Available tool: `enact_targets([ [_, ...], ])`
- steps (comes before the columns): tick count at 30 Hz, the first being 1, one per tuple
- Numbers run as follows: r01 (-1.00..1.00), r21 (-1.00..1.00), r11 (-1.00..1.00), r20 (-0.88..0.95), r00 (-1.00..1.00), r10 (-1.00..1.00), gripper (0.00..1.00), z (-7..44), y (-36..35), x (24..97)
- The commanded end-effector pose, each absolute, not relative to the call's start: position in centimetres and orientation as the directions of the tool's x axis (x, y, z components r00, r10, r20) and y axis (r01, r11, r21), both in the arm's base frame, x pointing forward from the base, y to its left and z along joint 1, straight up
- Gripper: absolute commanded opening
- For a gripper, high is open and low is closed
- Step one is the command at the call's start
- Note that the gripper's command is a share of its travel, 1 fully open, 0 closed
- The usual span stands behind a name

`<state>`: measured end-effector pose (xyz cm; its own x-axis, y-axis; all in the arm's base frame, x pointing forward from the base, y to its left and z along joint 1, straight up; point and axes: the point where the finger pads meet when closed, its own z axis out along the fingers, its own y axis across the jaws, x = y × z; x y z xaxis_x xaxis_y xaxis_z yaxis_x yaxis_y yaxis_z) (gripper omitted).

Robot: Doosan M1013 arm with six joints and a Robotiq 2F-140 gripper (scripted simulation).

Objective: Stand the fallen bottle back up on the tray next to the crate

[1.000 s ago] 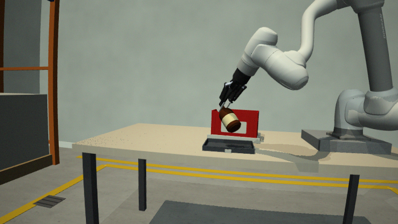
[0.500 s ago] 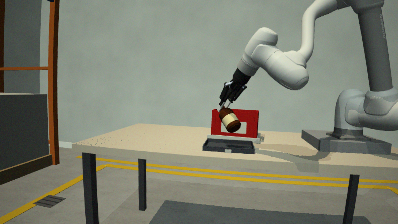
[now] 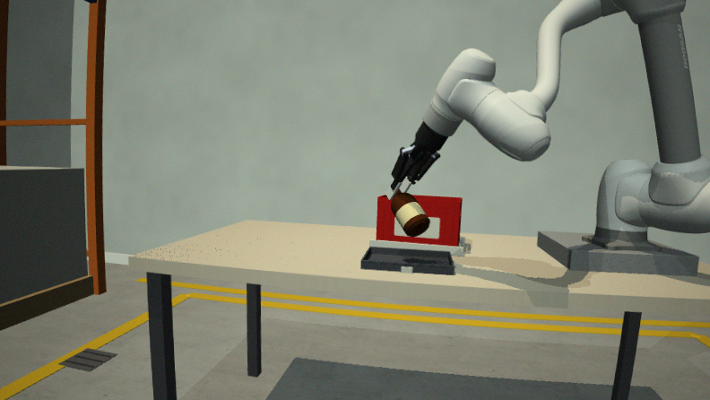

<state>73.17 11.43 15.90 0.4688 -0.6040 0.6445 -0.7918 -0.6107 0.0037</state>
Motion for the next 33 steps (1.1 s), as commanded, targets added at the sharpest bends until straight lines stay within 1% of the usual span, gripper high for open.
enact_targets([
  [1,-0.792,0.004,-0.611,0.644,0.469,-0.604,0.1,15.91,11.43,73.16],
  [20,-0.793,0.005,-0.61,0.654,0.464,-0.597,0.1,15.86,11.41,73.12],
  [33,-0.795,0.01,-0.607,0.71,0.433,-0.555,0.1,15.71,11.39,72.96],
])
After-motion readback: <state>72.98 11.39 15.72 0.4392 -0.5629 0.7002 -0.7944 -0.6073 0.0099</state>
